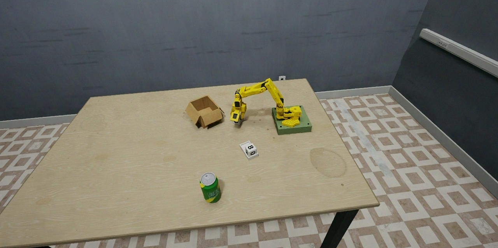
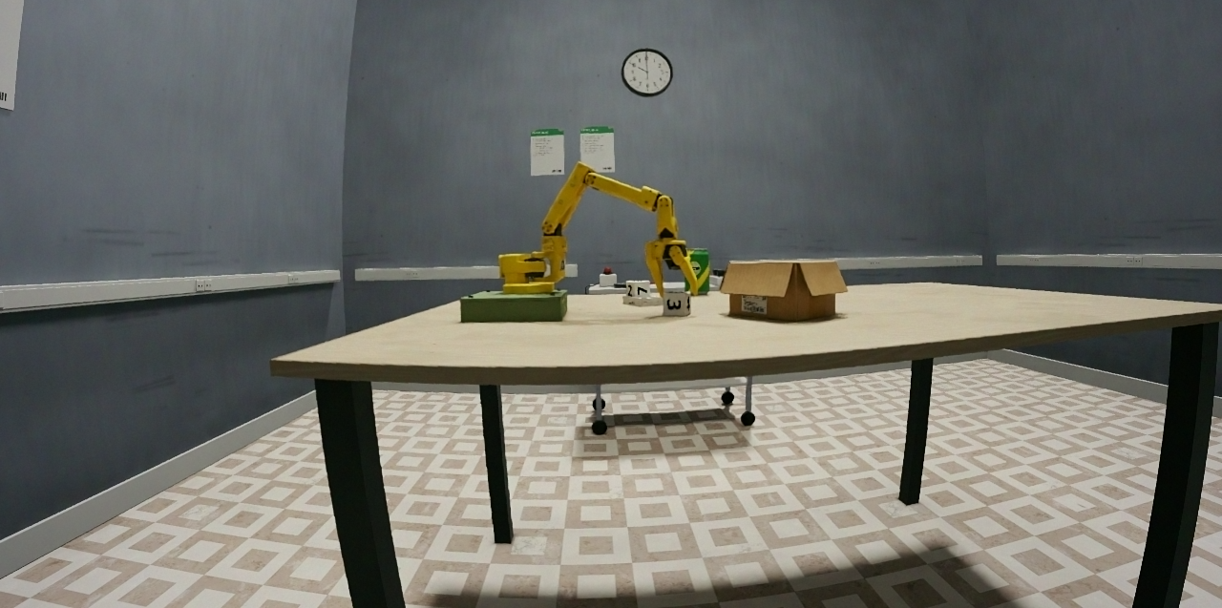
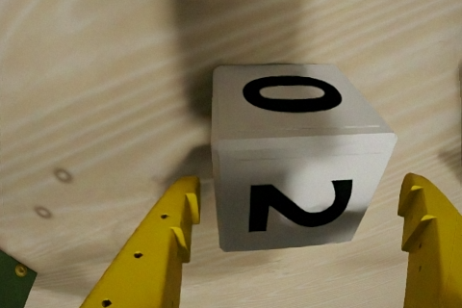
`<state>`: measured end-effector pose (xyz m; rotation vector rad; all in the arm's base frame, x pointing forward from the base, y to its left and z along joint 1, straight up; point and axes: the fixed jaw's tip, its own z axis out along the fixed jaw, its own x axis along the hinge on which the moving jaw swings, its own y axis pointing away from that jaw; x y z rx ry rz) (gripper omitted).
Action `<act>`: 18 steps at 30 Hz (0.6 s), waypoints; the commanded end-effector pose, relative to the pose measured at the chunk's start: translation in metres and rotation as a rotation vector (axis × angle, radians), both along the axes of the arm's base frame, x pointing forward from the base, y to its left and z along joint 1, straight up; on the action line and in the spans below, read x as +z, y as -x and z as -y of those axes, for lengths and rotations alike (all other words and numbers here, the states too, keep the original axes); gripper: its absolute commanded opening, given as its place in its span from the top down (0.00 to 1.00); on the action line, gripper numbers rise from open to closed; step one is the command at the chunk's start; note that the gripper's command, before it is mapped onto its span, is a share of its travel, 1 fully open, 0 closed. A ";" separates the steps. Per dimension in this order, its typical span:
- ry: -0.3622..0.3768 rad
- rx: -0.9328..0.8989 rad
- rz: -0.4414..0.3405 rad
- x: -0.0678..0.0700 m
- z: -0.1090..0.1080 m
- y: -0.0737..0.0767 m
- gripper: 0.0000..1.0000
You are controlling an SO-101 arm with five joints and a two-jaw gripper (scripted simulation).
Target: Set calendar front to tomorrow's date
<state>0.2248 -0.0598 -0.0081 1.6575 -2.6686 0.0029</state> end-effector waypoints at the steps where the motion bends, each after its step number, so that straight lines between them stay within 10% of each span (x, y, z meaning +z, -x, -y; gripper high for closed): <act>1: -0.005 -0.002 -0.012 -0.007 0.001 0.003 0.65; 18: -0.005 -0.002 -0.012 -0.016 0.001 0.004 0.65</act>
